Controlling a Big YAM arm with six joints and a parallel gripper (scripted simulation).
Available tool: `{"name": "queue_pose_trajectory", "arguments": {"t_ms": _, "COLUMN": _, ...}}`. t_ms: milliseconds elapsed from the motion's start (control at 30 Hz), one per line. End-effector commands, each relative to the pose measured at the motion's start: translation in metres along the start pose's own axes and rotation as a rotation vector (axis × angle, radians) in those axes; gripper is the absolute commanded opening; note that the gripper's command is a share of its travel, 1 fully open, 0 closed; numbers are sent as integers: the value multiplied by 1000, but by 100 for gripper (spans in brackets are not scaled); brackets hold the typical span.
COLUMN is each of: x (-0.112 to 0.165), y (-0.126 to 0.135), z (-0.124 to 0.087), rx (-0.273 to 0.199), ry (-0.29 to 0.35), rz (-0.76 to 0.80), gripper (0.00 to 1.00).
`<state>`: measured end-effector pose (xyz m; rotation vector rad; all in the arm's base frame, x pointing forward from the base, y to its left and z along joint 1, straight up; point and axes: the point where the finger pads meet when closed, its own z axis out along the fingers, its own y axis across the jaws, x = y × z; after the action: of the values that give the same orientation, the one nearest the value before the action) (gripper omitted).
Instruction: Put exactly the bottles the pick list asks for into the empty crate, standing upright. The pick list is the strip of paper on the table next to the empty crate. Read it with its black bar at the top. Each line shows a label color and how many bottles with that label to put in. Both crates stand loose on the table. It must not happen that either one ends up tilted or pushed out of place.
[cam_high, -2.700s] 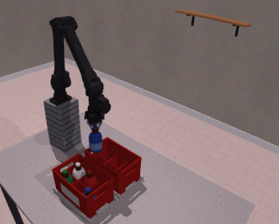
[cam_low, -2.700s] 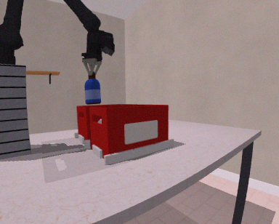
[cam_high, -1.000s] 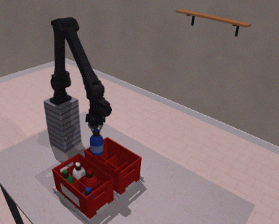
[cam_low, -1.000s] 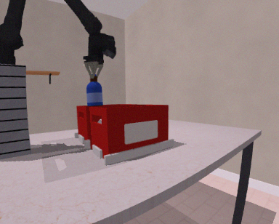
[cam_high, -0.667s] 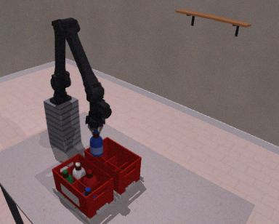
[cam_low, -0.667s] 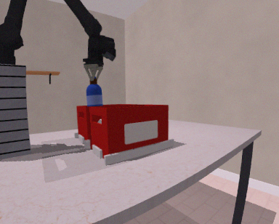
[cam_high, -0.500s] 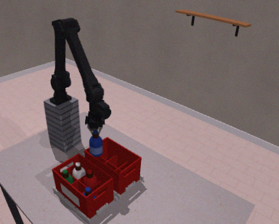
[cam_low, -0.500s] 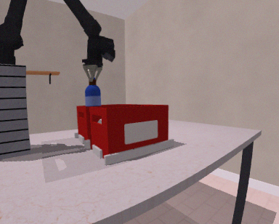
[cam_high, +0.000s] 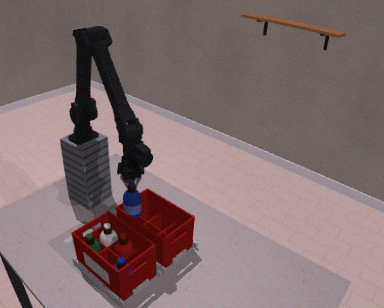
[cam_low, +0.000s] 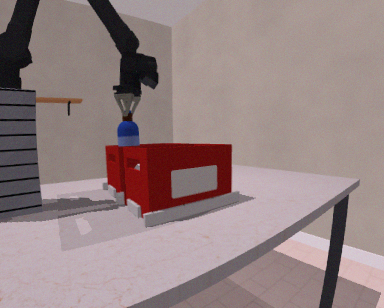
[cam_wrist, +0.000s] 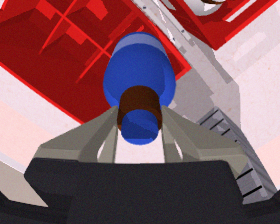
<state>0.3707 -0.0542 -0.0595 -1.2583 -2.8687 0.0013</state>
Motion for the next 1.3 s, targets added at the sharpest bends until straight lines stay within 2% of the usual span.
{"name": "queue_pose_trajectory", "arguments": {"t_ms": 0, "x": -25, "y": 24, "z": -22, "rx": -59, "ry": -72, "rz": 9, "gripper": 0}}
{"name": "queue_pose_trajectory", "arguments": {"t_ms": 100, "x": -22, "y": 20, "z": -8, "rx": -41, "ry": -50, "rz": 9, "gripper": 0}}
{"name": "queue_pose_trajectory", "arguments": {"t_ms": 267, "x": -21, "y": 21, "z": -11, "rx": -52, "ry": -63, "rz": 8, "gripper": 0}}
{"name": "queue_pose_trajectory", "arguments": {"t_ms": 367, "x": -13, "y": 14, "z": 5, "rx": -28, "ry": -35, "rz": 8, "gripper": 0}}
{"name": "queue_pose_trajectory", "arguments": {"t_ms": 533, "x": -12, "y": 14, "z": 0, "rx": -40, "ry": -48, "rz": 7, "gripper": 0}}
{"name": "queue_pose_trajectory", "arguments": {"t_ms": 567, "x": -24, "y": 24, "z": -6, "rx": -58, "ry": -70, "rz": 7, "gripper": 0}}
{"name": "queue_pose_trajectory", "arguments": {"t_ms": 667, "x": -21, "y": 21, "z": 8, "rx": -40, "ry": -49, "rz": 7, "gripper": 0}}
{"name": "queue_pose_trajectory", "arguments": {"t_ms": 800, "x": -25, "y": 24, "z": 2, "rx": -56, "ry": -69, "rz": 8, "gripper": 0}}
{"name": "queue_pose_trajectory", "arguments": {"t_ms": 933, "x": -21, "y": 20, "z": 17, "rx": -38, "ry": -47, "rz": 8, "gripper": 0}}
{"name": "queue_pose_trajectory", "arguments": {"t_ms": 1133, "x": -26, "y": 24, "z": 9, "rx": -57, "ry": -69, "rz": 8, "gripper": 0}}
{"name": "queue_pose_trajectory", "arguments": {"t_ms": 1200, "x": -22, "y": 21, "z": 22, "rx": -40, "ry": -49, "rz": 8, "gripper": 0}}
{"name": "queue_pose_trajectory", "arguments": {"t_ms": 1267, "x": -21, "y": 21, "z": 25, "rx": -37, "ry": -46, "rz": 8, "gripper": 0}}
